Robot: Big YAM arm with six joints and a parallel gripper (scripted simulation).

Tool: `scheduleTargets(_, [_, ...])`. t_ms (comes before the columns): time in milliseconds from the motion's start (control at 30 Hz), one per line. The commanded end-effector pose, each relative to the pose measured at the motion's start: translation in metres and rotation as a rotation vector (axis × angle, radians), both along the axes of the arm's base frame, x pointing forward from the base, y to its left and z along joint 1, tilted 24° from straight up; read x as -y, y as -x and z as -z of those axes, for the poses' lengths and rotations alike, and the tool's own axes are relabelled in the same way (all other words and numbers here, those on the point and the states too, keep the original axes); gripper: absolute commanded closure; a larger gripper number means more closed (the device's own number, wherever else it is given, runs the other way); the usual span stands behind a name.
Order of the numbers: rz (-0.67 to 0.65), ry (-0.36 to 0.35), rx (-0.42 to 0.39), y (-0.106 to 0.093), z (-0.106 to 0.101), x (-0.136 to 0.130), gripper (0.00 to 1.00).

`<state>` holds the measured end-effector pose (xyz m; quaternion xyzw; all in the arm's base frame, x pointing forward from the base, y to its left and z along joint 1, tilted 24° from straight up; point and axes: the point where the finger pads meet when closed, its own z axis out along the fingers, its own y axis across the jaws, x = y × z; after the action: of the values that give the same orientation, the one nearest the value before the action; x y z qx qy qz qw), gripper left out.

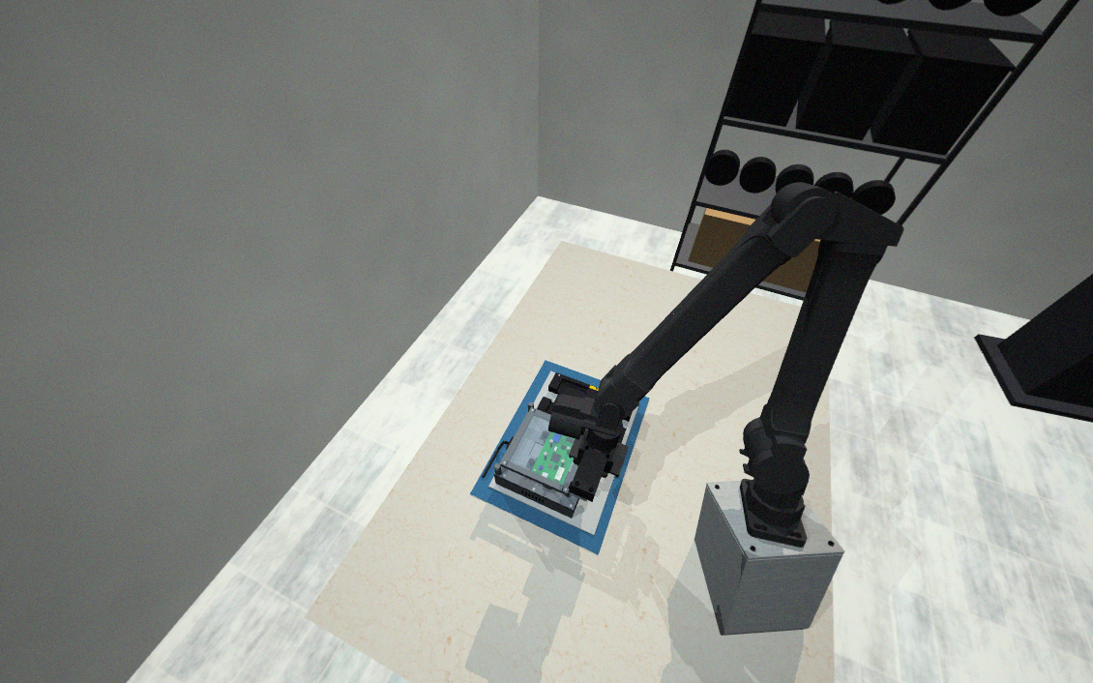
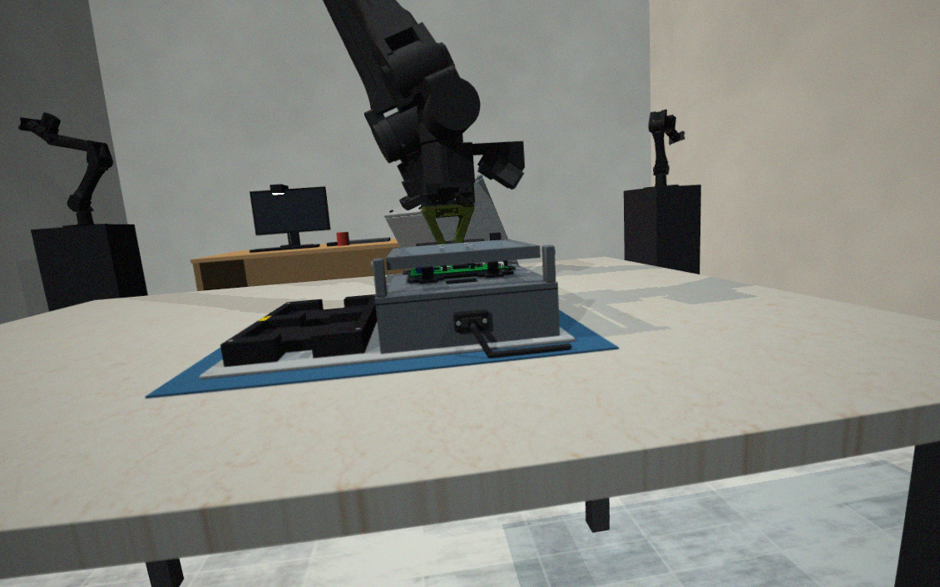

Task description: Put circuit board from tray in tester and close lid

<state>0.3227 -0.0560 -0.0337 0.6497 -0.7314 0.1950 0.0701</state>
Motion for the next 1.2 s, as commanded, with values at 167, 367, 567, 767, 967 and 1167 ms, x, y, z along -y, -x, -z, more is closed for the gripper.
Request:
scheduleTargets(167, [0.01,0.0,0.004,-0.0087,0.0144,0.0121,1.0])
scheduleTargets(367, [0.01,0.0,0.004,-0.0087,0.0144,0.0121,1.0])
scheduleTargets(567, [0.01,0.0,0.004,-0.0087,0.0143,0.0121,1.0])
scheduleTargets(767, [0.01,0.0,0.004,-0.0089,0.013,0.0116,1.0])
scheduleTargets(967, [0.01,0.0,0.005,-0.0093,0.0111,0.011,1.0])
scheduleTargets(1167, [0.01,0.001,0.009,-0.0107,0.0067,0.0096,1.0])
